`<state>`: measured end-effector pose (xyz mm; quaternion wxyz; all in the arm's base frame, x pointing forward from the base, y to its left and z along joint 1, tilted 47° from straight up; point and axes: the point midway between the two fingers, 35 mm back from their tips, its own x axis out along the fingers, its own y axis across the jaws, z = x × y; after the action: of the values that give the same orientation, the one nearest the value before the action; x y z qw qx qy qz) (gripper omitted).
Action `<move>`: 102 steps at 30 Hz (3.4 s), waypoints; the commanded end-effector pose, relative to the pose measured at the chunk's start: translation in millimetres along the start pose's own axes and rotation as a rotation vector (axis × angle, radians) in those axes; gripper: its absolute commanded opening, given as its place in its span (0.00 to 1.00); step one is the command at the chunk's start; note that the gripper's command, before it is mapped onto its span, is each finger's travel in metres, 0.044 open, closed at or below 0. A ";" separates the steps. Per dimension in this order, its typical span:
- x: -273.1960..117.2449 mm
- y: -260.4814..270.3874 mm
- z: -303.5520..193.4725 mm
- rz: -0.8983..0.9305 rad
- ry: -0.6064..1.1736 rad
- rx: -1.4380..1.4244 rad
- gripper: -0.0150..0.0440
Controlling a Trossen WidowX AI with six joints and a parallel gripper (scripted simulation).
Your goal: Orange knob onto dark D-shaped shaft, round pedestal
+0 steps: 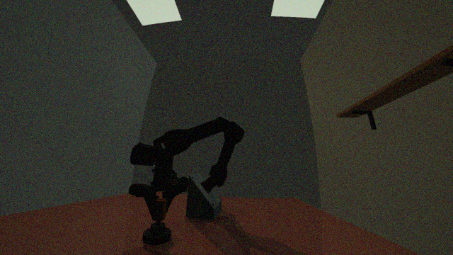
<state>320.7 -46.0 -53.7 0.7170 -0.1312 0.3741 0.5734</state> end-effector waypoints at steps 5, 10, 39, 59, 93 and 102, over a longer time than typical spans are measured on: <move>-0.8 -1.1 0.5 -0.003 -0.003 -0.011 0.25; -3.7 -1.1 1.1 -0.003 -0.003 -0.020 0.25; -3.5 -1.0 1.0 -0.003 -0.002 -0.312 0.25; -2.9 -1.1 0.6 -0.003 -0.002 -0.430 0.25; 0.7 0.5 0.2 -0.003 -0.002 -0.640 0.25; 1.2 0.8 0.1 -0.003 -0.002 -0.640 0.25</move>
<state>320.3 -45.6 -54.0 0.6406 -0.3503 0.1754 0.6604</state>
